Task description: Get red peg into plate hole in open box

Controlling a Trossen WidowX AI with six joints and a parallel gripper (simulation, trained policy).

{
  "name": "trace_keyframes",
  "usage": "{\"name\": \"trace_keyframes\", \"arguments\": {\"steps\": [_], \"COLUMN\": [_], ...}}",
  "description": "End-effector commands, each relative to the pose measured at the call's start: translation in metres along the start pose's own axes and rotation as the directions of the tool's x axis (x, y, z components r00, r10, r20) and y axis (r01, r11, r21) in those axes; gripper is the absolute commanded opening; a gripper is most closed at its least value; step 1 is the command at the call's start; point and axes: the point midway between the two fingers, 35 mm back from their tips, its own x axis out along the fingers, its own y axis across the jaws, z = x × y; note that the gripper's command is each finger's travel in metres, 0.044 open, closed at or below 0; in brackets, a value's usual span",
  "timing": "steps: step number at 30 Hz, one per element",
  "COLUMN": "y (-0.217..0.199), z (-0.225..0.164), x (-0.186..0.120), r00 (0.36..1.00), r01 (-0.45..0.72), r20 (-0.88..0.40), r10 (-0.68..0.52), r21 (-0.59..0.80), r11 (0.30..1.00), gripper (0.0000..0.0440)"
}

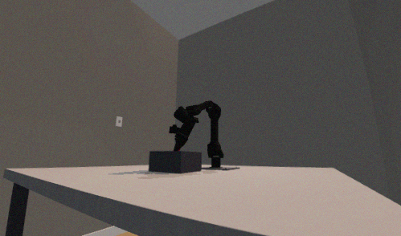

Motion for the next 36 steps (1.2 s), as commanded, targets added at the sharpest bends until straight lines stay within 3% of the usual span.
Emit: {"name": "trace_keyframes", "arguments": {"steps": [1, 5, 11, 36], "y": [0.001, 0.001, 0.002, 0.046], "z": [0.000, -0.003, -0.005, 0.043], "x": [0.010, 0.021, 0.035, 0.000], "r00": [1.000, 0.999, 0.995, 0.971], "r01": [-0.007, -0.016, -0.023, -0.069], "r20": [-0.020, -0.050, -0.098, -0.238], "r10": [0.006, 0.013, 0.014, 0.035], "r21": [-0.032, -0.072, -0.097, -0.136], "r11": [0.999, 0.997, 0.995, 0.988], "gripper": [0.0000, 0.0012, 0.0142, 0.0205]}}
